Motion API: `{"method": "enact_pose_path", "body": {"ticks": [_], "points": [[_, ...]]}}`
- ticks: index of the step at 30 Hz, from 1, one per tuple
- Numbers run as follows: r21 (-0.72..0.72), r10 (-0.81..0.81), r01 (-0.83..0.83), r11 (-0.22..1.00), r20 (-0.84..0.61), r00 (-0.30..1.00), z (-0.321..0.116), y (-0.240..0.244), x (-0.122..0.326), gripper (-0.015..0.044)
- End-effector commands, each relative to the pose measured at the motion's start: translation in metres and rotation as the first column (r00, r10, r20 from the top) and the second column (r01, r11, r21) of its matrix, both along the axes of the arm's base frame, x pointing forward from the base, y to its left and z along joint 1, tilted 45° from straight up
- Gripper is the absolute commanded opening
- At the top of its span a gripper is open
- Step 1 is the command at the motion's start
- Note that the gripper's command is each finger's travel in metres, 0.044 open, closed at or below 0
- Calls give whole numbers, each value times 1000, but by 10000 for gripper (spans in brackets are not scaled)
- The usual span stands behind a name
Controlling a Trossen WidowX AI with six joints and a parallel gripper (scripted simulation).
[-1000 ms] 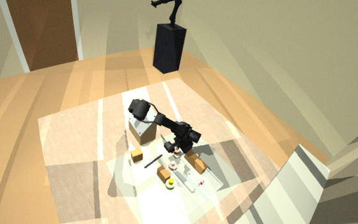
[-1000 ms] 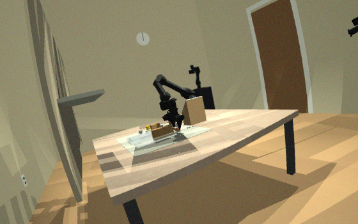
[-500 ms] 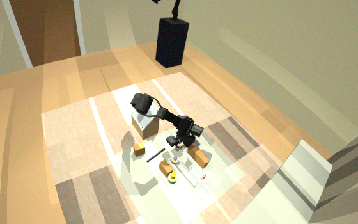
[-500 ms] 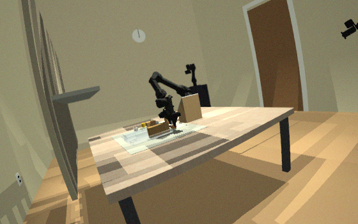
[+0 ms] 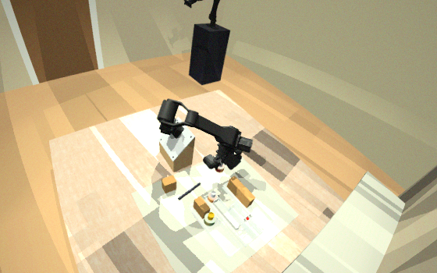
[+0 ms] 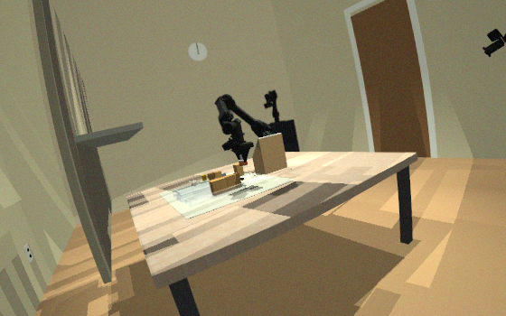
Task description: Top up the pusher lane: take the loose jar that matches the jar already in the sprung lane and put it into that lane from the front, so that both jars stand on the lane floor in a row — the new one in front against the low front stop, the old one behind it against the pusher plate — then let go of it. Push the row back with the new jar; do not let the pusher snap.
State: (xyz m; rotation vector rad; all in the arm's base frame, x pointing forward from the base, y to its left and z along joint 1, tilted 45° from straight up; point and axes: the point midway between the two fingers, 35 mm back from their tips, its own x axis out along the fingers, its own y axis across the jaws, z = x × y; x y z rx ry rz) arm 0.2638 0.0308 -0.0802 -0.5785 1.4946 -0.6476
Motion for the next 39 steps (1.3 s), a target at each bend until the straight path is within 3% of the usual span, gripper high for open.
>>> {"method": "enact_pose_path", "body": {"ticks": [1, 24, 39], "points": [[5, -8, 8, 1000, 11, 1000, 11, 9, 0, 0], [1, 18, -18, 1000, -14, 1000, 37, -91, 27, 0], [-2, 18, -18, 1000, -15, 1000, 21, -112, 27, 0]]}}
